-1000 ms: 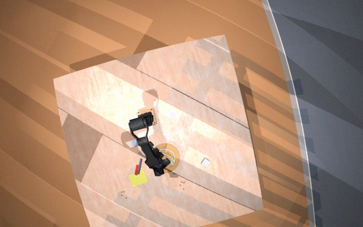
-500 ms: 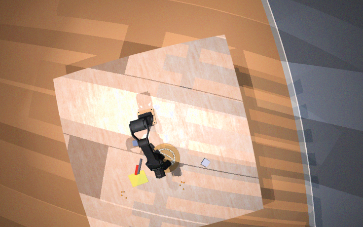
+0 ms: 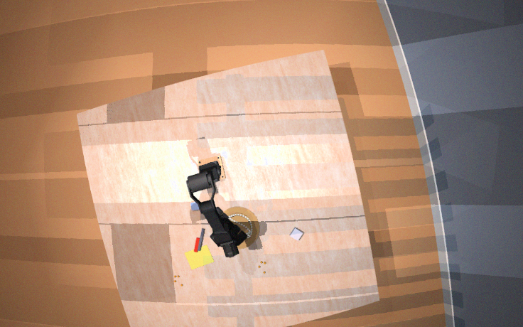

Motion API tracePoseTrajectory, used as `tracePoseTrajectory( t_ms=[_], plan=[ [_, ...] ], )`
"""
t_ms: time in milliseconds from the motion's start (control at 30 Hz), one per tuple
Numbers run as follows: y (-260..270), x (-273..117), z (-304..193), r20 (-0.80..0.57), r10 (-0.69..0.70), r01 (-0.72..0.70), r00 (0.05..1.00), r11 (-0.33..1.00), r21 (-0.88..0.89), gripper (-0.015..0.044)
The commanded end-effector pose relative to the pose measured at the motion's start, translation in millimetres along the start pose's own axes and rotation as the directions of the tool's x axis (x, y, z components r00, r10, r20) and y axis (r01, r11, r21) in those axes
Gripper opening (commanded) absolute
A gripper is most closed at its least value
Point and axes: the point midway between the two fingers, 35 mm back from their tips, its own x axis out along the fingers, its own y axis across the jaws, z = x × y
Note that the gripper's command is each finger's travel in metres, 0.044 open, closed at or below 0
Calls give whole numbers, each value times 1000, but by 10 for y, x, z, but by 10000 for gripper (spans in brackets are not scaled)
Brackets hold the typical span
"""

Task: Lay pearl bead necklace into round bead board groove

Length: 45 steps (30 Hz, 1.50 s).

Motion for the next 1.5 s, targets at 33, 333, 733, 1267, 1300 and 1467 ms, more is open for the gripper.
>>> tracePoseTrajectory(
  t_ms=[33, 333, 733, 1267, 1300, 1467],
  plan=[
    [-2, -2, -1, 0, -1, 1, 1000, 1000, 0, 289],
    [-1, -24, -1, 0, -4, 4, 1000, 1000, 4, 440],
    [0, -182, -81, 0, -4, 2, 1000, 585, -811, 151],
    [-10, -324, -156, -1, -4, -2, 1000, -223, -975, 120],
    [-10, -324, -156, -1, -4, -2, 1000, -223, -975, 120],
    [-10, -324, -156, -1, -4, -2, 1000, -223, -975, 120]
  ],
)
